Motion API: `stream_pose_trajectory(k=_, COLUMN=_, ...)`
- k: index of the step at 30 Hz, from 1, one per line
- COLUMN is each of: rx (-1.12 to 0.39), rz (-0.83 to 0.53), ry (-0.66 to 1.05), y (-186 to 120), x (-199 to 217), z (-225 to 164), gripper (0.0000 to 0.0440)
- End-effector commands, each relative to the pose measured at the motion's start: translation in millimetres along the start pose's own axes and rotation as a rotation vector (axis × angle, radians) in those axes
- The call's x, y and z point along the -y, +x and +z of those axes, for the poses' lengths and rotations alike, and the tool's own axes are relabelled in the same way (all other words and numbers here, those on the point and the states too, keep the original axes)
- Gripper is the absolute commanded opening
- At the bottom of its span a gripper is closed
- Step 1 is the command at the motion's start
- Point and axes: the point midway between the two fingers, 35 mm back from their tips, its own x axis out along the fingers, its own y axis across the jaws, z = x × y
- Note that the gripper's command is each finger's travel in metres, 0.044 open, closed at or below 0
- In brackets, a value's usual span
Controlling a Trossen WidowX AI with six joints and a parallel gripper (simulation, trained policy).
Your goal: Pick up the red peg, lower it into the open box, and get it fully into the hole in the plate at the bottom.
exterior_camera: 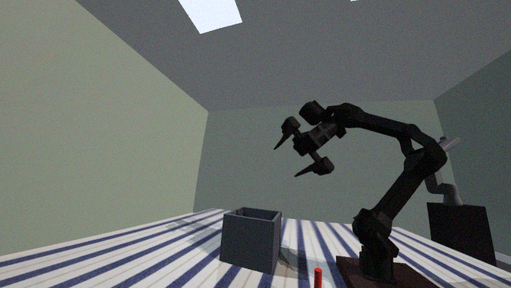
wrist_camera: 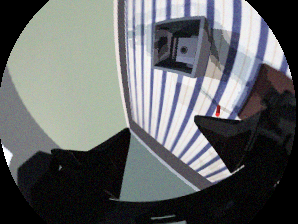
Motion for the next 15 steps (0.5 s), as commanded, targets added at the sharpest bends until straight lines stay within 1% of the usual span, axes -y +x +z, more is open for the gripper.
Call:
stream_pose_trajectory(k=1, rx=-0.032, rz=-0.074, ry=0.052, y=12, x=15, z=-1, gripper=0.0438)
stream_pose_trajectory(k=8, rx=-0.096, rz=-0.211, ry=0.137, y=30, x=42, z=-9, gripper=0.044)
stream_pose_trajectory(k=15, rx=-0.163, rz=-0.359, ry=0.203, y=46, x=64, z=-24, gripper=0.044)
